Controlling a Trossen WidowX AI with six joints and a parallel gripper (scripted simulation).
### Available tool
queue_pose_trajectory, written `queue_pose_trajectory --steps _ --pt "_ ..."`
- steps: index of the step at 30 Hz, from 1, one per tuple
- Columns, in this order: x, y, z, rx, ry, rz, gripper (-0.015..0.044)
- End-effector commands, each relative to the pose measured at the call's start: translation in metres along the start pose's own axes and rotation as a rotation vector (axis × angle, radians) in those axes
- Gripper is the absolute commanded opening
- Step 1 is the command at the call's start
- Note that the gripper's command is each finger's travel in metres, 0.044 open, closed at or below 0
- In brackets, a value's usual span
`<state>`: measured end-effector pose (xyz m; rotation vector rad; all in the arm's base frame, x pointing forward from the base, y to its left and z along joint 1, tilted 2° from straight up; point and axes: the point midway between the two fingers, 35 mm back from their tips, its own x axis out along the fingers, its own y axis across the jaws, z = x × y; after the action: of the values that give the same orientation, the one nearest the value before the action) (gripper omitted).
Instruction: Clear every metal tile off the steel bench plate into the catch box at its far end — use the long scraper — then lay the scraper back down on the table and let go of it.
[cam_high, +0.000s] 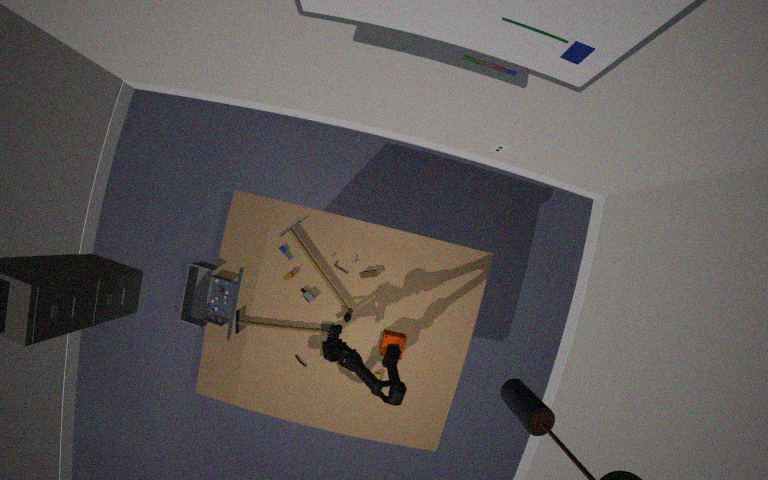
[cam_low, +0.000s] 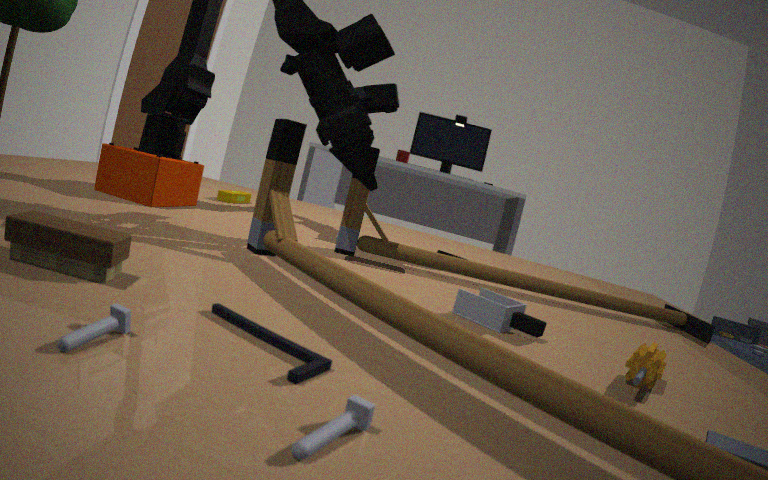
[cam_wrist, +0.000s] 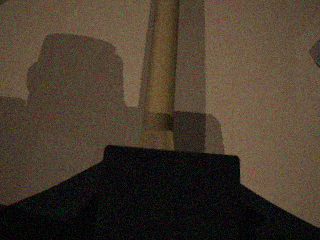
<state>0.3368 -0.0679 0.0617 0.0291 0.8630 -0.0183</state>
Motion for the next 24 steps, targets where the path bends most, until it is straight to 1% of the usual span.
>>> queue_pose_trajectory --steps 1,24 --pt "-0.001 0.0 0.001 0.0 -0.001 0.0 0.0" --pt "-0.001 -0.026 0.002 0.035 0.0 -0.03 0.0"
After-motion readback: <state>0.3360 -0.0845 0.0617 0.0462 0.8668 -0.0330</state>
